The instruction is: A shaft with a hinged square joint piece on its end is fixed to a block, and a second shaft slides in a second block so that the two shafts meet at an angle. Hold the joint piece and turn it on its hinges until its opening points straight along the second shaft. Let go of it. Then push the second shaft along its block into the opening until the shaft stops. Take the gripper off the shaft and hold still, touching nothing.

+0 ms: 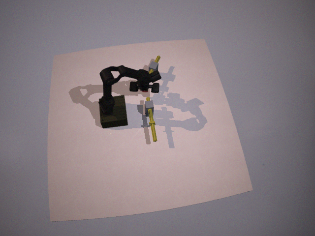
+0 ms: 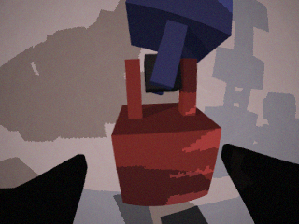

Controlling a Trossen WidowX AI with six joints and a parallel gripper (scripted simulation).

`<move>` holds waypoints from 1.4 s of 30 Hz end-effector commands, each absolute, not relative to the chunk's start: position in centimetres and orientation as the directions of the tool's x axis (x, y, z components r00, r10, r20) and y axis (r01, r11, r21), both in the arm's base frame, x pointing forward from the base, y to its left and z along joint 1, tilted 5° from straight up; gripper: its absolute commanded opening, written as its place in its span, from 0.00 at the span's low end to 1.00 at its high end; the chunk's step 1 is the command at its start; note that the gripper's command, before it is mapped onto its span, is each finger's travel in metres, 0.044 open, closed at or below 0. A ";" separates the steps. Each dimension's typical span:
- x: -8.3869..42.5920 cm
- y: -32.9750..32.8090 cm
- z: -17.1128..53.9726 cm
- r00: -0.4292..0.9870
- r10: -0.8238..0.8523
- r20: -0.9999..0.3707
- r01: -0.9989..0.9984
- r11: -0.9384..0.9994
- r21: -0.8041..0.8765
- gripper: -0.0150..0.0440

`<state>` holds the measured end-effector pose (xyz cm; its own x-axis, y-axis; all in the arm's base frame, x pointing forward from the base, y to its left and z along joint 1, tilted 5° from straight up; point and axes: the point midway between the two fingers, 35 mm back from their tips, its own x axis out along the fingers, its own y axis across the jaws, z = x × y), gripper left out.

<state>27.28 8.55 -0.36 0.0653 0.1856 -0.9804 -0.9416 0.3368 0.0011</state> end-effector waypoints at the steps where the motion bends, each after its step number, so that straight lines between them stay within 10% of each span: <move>1: 27.5 8.8 -0.9 0.067 0.181 -0.981 -0.940 0.342 -0.001 1.00; 17: 27.6 9.2 -3.2 0.066 0.181 -0.981 -0.940 0.342 -0.001 1.00; 27: 27.6 9.2 -3.2 0.066 0.181 -0.981 -0.940 0.342 -0.001 0.56; 42: 27.6 9.2 -3.2 0.066 0.181 -0.981 -0.940 0.342 -0.001 0.56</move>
<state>27.67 9.22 -3.11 0.0671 0.1844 -0.9806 -0.9413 0.3375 -0.0009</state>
